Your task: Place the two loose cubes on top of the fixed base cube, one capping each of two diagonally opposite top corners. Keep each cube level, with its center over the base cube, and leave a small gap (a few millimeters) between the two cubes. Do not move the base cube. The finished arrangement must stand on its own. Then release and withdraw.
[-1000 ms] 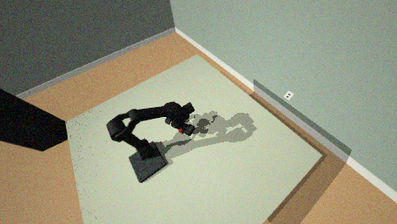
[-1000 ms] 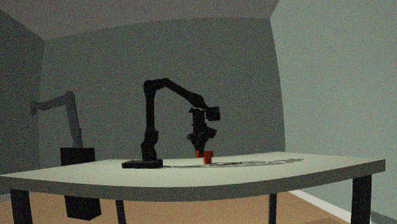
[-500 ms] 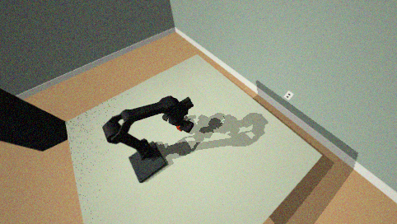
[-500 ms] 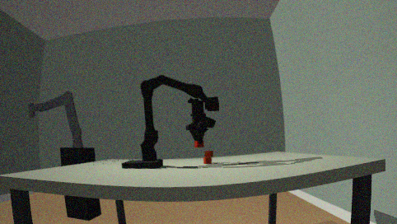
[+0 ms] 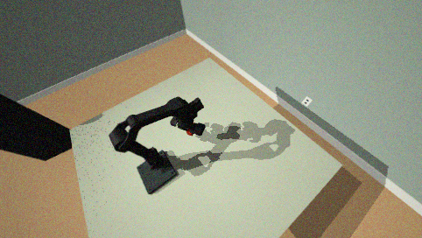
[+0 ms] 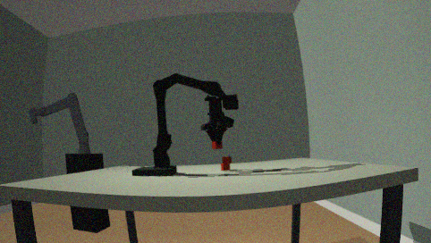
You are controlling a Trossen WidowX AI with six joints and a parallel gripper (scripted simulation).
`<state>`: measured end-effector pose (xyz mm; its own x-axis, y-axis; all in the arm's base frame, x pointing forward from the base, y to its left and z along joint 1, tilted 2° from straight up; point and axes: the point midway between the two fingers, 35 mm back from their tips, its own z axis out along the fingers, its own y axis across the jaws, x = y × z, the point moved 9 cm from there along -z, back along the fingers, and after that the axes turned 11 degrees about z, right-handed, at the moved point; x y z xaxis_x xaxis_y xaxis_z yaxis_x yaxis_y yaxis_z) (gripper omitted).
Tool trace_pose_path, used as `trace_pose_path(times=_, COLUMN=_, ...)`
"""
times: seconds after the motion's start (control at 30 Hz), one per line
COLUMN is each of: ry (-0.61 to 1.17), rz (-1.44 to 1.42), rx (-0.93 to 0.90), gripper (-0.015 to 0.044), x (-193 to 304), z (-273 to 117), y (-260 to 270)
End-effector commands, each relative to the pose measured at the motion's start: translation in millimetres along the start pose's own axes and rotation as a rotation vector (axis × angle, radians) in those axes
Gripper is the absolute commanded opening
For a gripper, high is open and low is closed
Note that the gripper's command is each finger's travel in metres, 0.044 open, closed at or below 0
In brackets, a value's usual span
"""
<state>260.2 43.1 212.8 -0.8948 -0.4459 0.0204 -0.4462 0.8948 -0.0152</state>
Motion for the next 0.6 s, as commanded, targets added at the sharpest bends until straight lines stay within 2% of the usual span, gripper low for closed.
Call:
trace_pose_path(times=0.0, ry=-0.004, rz=-0.098, rx=0.002, gripper=0.0105, x=-10, z=1, y=8)
trace_pose_path(times=0.57, ry=-0.007, rz=-0.496, rx=-0.001, gripper=0.0105, x=-42, z=10, y=47)
